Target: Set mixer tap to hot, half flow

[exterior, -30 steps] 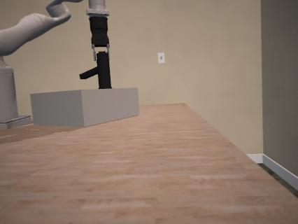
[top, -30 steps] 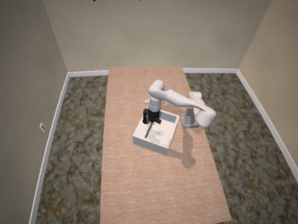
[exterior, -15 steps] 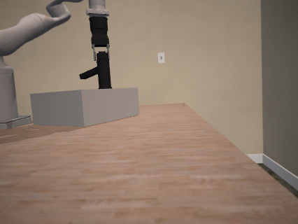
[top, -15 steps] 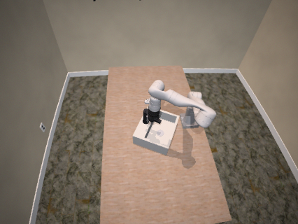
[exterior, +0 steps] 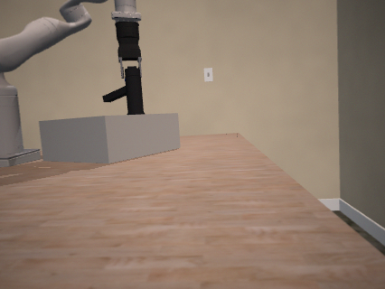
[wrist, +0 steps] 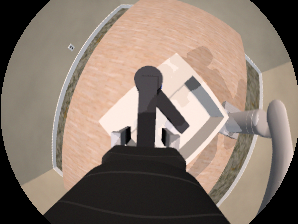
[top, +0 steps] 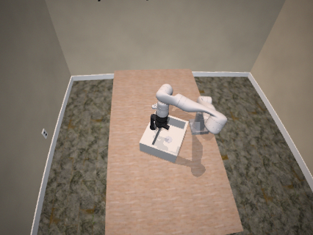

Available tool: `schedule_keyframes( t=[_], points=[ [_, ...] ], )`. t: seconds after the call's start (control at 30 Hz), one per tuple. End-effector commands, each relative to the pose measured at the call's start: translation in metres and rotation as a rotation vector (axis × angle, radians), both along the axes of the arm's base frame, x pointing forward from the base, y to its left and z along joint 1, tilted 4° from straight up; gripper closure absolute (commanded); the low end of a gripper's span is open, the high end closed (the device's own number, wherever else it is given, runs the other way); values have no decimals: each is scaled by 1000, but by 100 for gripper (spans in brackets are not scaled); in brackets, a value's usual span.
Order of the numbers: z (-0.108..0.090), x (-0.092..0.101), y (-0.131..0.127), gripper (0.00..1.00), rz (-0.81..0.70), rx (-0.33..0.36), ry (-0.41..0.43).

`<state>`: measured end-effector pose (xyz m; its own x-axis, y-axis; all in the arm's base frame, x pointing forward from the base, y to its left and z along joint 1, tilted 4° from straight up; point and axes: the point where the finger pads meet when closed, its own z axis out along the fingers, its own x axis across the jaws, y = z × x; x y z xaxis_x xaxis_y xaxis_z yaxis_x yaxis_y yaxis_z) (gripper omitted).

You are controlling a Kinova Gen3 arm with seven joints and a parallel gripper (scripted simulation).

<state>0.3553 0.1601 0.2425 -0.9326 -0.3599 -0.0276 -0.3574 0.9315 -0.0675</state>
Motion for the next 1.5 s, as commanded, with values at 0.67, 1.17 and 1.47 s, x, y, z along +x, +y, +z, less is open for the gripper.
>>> schedule_keyframes(
  t=[0.67,1.17,1.47],
  points=[
    [1,0,0,0,0,1,-1],
    [24,-1,1,0,0,1,-1],
    [44,-2,2,0,0,1,-1]
  ],
)
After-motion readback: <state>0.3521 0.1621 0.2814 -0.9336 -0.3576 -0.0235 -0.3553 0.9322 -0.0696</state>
